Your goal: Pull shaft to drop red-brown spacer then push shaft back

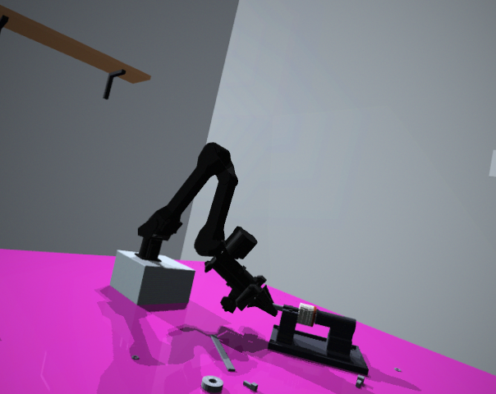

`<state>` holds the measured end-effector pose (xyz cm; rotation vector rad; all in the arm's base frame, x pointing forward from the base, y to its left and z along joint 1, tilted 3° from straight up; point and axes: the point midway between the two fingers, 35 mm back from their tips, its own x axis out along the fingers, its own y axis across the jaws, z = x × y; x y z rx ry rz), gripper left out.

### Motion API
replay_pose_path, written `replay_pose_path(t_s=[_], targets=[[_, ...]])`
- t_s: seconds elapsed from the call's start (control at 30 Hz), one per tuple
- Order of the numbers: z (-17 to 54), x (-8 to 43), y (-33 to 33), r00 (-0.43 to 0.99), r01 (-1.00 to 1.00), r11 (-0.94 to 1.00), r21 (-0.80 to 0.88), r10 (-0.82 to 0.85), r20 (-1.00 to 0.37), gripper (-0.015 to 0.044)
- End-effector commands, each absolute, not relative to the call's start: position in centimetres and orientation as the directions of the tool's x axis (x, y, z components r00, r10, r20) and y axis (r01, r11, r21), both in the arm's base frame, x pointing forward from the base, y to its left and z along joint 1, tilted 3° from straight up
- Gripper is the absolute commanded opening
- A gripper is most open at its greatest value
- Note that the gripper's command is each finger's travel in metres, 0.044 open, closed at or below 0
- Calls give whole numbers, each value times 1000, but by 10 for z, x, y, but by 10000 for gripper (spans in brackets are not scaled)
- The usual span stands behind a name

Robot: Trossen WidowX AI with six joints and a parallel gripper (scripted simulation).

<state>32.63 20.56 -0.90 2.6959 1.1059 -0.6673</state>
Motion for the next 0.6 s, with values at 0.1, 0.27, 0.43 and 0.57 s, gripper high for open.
replay_pose_path(t_s=[0.1, 0.27, 0.43, 0.57], targets=[[-10, 322, 201, 629, 696, -718, -29, 628, -458, 0], [-10, 320, 199, 629, 696, -718, -29, 628, -459, 0], [-10, 320, 199, 629, 696, -718, -29, 628, -459, 0], [-10, 320, 199, 629, 696, -718, -29, 628, -459, 0]])
